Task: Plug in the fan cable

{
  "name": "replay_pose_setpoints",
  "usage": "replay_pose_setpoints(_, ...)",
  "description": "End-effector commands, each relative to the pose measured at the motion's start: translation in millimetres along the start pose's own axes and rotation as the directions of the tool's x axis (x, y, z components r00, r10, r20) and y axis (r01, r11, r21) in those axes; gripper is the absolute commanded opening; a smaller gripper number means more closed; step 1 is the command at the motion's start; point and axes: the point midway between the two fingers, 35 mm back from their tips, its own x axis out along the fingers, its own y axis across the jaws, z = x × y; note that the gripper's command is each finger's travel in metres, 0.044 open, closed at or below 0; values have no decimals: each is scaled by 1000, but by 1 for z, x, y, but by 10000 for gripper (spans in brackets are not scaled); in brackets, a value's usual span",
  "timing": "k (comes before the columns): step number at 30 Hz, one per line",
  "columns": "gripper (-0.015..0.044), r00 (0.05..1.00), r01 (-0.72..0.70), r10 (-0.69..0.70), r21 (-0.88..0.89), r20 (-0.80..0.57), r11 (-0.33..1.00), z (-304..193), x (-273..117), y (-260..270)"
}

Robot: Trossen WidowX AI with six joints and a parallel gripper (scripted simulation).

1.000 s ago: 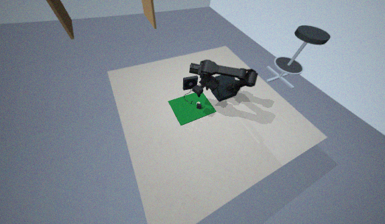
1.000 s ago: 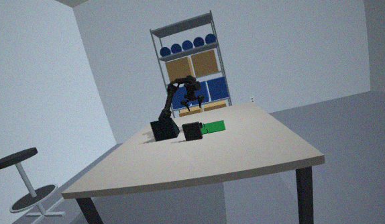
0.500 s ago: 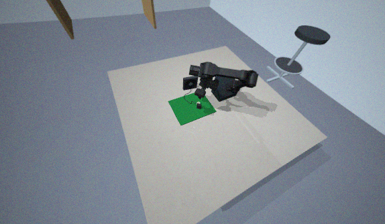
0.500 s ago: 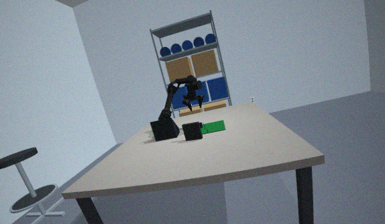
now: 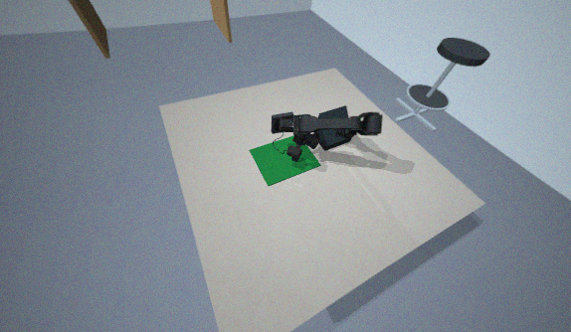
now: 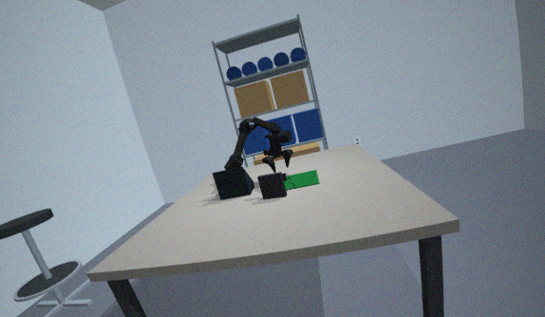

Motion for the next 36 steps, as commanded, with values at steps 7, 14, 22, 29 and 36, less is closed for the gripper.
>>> replay_pose_setpoints(7,440,1000,4,-4,7,2,1000,1,8,1)
replay_pose_setpoints(14,440,1000,4,-4,7,1,1000,1,20,0)
replay_pose_setpoints(22,440,1000,5,-5,7,1,1000,0,33,0)
replay_pose_setpoints(29,440,1000,5,-5,7,2,1000,1,44,0)
replay_pose_setpoints(36,440,1000,6,-6,7,3,1000,2,55,0)
